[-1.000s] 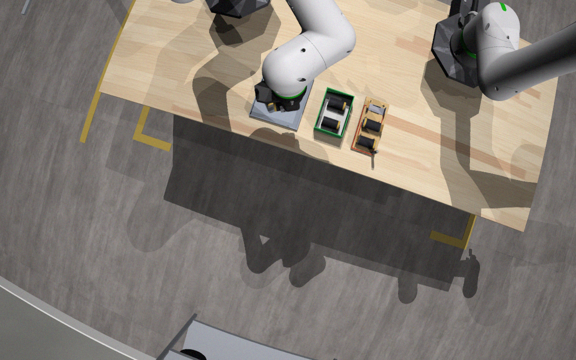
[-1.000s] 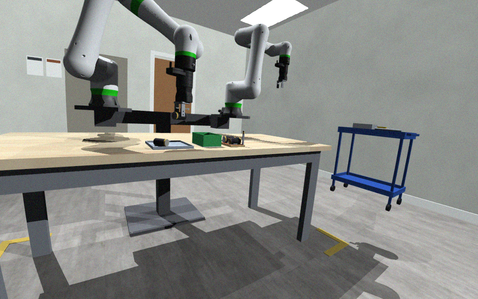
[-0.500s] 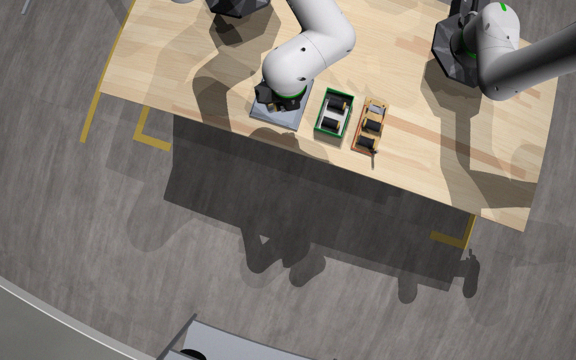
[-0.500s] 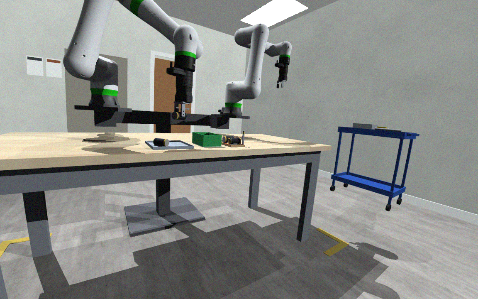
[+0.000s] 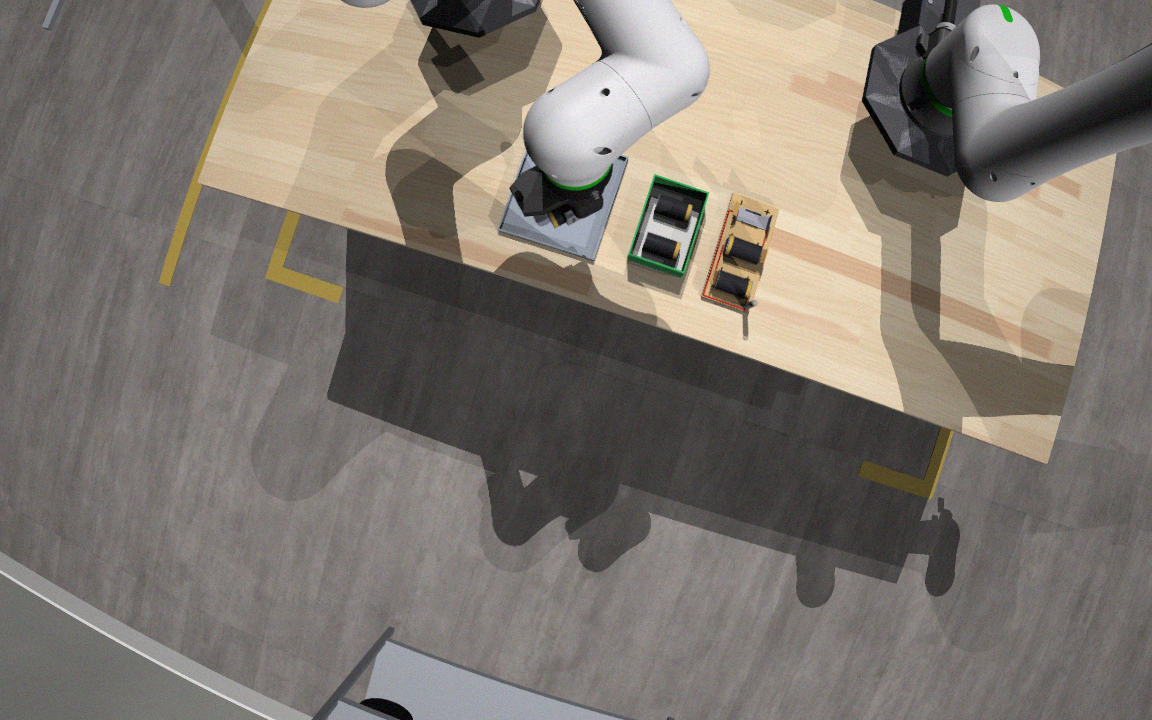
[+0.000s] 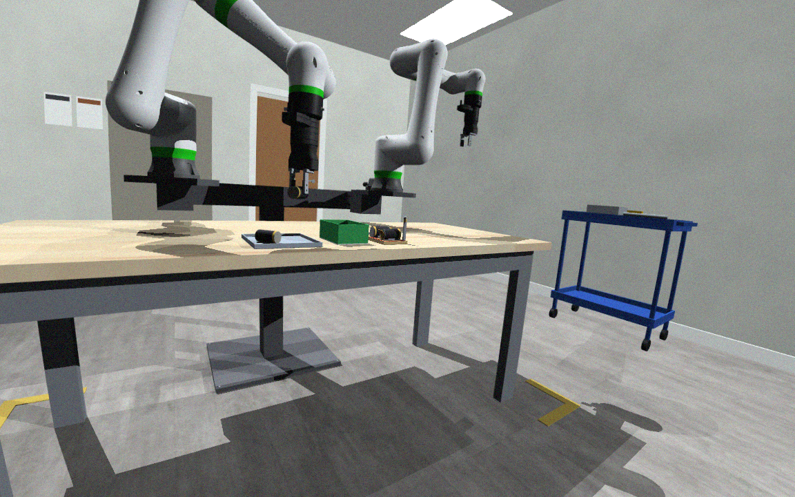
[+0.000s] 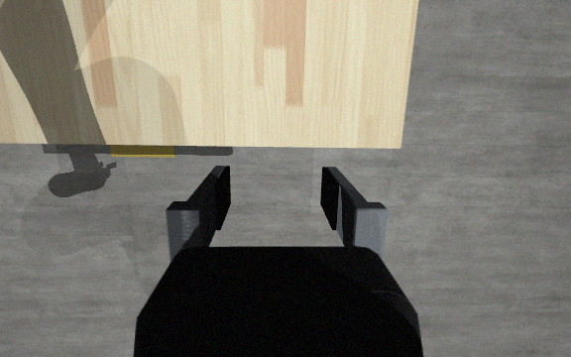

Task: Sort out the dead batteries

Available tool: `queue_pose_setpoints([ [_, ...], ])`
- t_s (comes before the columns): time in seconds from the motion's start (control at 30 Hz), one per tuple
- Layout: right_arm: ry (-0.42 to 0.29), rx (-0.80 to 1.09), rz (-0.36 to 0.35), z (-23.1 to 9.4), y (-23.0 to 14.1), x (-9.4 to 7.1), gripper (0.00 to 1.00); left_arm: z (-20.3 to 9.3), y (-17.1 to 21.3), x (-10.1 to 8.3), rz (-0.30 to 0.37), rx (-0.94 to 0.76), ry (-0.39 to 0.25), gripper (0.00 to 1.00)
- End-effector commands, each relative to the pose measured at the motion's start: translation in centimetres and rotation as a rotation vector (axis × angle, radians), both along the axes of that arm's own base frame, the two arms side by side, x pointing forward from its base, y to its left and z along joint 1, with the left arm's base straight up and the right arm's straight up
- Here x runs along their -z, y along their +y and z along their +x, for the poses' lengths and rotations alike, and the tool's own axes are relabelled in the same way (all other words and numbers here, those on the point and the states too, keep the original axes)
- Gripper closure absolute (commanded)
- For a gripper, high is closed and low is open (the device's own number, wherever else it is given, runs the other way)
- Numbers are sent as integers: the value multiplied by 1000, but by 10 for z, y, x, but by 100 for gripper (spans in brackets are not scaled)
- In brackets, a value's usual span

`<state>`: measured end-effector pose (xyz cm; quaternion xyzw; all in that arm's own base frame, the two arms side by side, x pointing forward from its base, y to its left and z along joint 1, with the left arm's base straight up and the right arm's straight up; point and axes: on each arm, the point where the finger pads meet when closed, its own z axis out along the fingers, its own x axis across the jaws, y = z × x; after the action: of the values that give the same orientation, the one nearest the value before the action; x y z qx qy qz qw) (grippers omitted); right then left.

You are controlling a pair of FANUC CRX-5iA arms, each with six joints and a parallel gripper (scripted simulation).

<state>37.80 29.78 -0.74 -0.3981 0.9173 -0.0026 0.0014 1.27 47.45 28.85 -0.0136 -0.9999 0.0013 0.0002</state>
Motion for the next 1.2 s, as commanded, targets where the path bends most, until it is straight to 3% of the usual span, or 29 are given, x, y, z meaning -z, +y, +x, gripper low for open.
queue_pose_setpoints([
  [0.0, 3, -133, 4, 1, 0, -1, 43, 0, 0, -1, 3, 0, 0, 0],
  [0.37, 4, -619, 3, 1, 0, -1, 43, 0, 0, -1, 3, 0, 0, 0],
  [0.43, 4, -619, 3, 1, 0, -1, 43, 0, 0, -1, 3, 0, 0, 0],
  [1.17, 5, -1598, -1, 1, 0, -1, 43, 0, 0, -1, 3, 0, 0, 0],
])
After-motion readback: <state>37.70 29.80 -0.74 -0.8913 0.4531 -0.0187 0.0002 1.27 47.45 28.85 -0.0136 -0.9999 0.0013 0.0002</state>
